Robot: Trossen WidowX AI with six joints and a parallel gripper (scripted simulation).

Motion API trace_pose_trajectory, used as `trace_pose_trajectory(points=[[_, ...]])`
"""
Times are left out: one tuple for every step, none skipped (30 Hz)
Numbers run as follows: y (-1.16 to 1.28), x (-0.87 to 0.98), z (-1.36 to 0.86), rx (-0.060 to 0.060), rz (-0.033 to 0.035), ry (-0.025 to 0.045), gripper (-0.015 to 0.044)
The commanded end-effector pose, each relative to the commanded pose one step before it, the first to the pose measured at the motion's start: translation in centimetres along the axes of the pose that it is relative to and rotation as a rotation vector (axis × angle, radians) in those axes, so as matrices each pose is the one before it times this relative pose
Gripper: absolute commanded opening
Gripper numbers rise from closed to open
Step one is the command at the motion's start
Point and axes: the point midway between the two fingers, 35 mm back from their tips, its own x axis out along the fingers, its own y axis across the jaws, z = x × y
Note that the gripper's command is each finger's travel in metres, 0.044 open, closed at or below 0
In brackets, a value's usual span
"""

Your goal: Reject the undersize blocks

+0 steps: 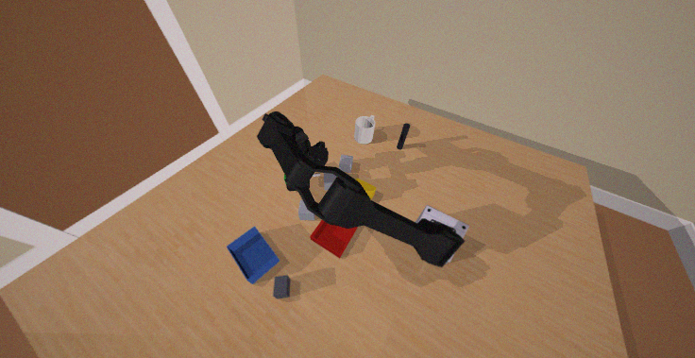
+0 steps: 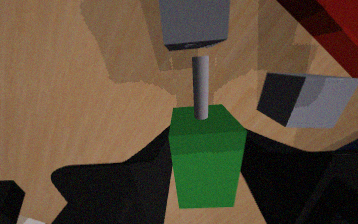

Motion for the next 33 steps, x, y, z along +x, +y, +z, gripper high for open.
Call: trace_pose_trajectory(points=[[0.093,0.600,-0.119,0.0041,0.00393,0.01023,0.0000],[-0.010,0.210,-0.023,-0.0002,-0.00009,0.00009,0.0000],[0.000,0.000,0.000,0.0000,0.00000,0.00000,0.0000],[-0.001,0.150,-0.019,0.0000,-0.00004,0.00006,0.0000],[-0.005,0.323,-0.040,0.0000,-0.00011,0.00013,0.0000],[-0.004,0.203,-0.025,0.0000,-0.00008,0.00009,0.0000],[0.000,0.000,0.000,0.0000,0.00000,0.00000,0.0000],[0.006,0.148,-0.019,0.0000,-0.00004,0.00006,0.0000],[0.010,0.314,-0.040,0.0000,-0.00010,0.00013,0.0000],[0.005,0.202,-0.025,0.0000,-0.00008,0.00009,0.0000],[0.000,0.000,0.000,0.0000,0.00000,0.00000,0.0000],[0.014,0.238,-0.032,0.0000,-0.00006,0.00009,0.0000],[0.013,0.238,-0.031,0.0000,-0.00007,0.00009,0.0000],[0.000,0.000,0.000,0.0000,0.00000,0.00000,0.0000],[0.012,0.161,-0.027,-0.0001,-0.00004,0.00006,0.0000],[0.012,0.161,-0.026,-0.0001,-0.00005,0.00007,0.0000],[0.022,0.228,-0.046,-0.0003,-0.00007,0.00010,0.0000],[-0.001,0.002,0.011,0.0000,0.00000,0.00008,0.0000],[-0.002,0.004,0.023,0.0000,0.00000,0.00015,0.0000],[-0.003,0.006,0.032,0.0000,0.00000,0.00022,0.0000],[-0.003,0.007,0.043,0.0000,0.00000,0.00029,0.0000],[-0.004,0.009,0.053,0.0000,0.00000,0.00036,0.0000],[-0.005,0.011,0.064,0.0000,0.00000,0.00043,0.0000],[-0.006,0.012,0.069,0.0000,0.00000,0.00046,0.0000],[-0.007,0.012,0.070,0.0000,0.00000,0.00047,0.0000],[-0.007,0.012,0.071,0.0000,0.00000,0.00047,0.0000],[-0.007,0.012,0.071,0.0000,0.00000,0.00047,0.0000],[-0.007,0.012,0.071,0.0000,0.00000,0.00047,0.0000],[-0.008,0.012,0.071,0.0000,0.00000,0.00047,0.0000],[-0.008,0.012,0.071,0.0000,0.00000,0.00047,0.0000],[-0.008,0.012,0.071,0.0000,0.00000,0.00047,0.0000],[-0.008,0.012,0.072,0.0000,0.00000,0.00047,0.0000],[-0.002,-0.008,0.080,0.0001,0.00001,0.00036,0.0000]])
